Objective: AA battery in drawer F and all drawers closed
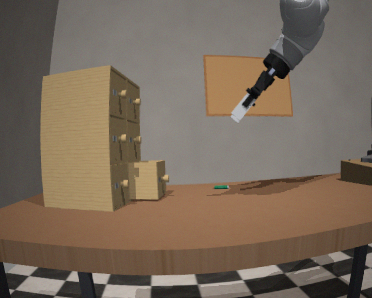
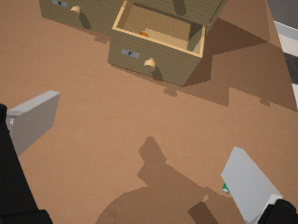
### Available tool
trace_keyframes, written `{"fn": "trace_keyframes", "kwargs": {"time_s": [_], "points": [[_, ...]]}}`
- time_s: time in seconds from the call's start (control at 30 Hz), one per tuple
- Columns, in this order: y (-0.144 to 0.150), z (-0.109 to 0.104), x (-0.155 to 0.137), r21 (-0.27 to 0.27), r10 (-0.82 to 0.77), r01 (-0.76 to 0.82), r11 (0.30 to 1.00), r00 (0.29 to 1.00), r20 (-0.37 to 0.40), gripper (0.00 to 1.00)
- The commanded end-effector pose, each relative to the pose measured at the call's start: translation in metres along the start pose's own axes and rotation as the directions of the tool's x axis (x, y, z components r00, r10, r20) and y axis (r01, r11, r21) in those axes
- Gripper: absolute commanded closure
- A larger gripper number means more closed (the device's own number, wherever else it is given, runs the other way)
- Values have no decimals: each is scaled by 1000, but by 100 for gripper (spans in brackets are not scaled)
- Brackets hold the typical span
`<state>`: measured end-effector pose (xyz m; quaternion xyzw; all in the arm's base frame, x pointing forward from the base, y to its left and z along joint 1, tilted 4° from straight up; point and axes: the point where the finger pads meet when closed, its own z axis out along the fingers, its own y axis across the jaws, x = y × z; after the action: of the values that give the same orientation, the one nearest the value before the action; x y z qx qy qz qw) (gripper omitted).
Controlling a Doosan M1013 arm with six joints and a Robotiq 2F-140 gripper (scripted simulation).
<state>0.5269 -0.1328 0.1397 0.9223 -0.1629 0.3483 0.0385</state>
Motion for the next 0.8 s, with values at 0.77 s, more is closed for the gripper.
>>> {"fn": "trace_keyframes", "kwargs": {"time_s": [0.77], "points": [[-1,35,2,32,8,1,999,955,-295,0]]}}
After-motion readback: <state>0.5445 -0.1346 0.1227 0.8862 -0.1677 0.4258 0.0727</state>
